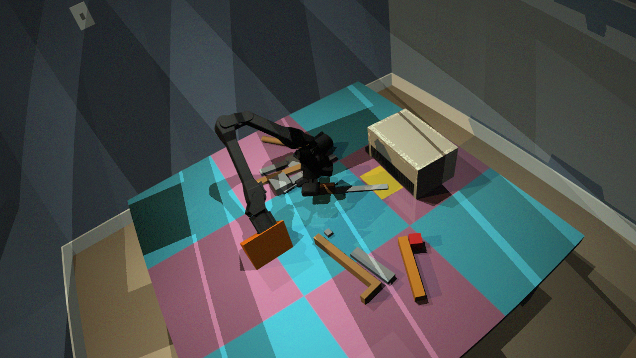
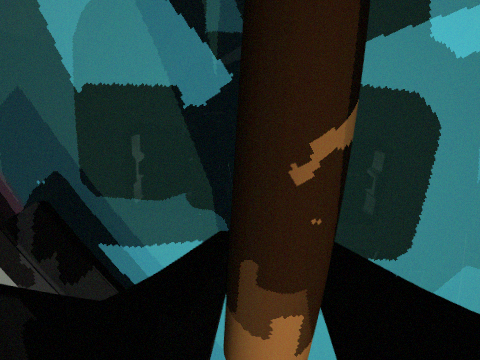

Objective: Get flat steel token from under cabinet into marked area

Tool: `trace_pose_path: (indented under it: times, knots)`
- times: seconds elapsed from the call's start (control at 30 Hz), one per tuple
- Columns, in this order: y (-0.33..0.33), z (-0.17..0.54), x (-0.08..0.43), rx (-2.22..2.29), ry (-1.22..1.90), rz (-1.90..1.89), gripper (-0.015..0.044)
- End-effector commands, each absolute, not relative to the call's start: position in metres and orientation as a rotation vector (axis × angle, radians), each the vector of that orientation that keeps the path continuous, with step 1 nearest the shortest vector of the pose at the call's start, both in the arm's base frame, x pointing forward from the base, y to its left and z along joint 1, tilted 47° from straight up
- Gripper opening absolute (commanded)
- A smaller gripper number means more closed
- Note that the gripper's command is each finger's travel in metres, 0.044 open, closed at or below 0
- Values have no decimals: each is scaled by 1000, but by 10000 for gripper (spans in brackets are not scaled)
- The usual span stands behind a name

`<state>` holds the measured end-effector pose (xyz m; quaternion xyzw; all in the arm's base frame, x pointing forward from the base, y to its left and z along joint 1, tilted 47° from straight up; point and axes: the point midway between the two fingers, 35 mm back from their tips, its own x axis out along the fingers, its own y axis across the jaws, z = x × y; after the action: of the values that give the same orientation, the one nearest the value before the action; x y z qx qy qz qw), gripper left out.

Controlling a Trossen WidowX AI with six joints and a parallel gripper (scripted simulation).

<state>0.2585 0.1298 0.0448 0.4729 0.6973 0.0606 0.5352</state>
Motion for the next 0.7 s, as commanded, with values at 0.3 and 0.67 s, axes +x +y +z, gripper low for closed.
trace_pose_path:
  times: [0.3, 0.67]
  knots:
    - [143, 61, 260, 1129, 1652, 155, 0]
    - [153, 73, 259, 1130, 1652, 156, 0]
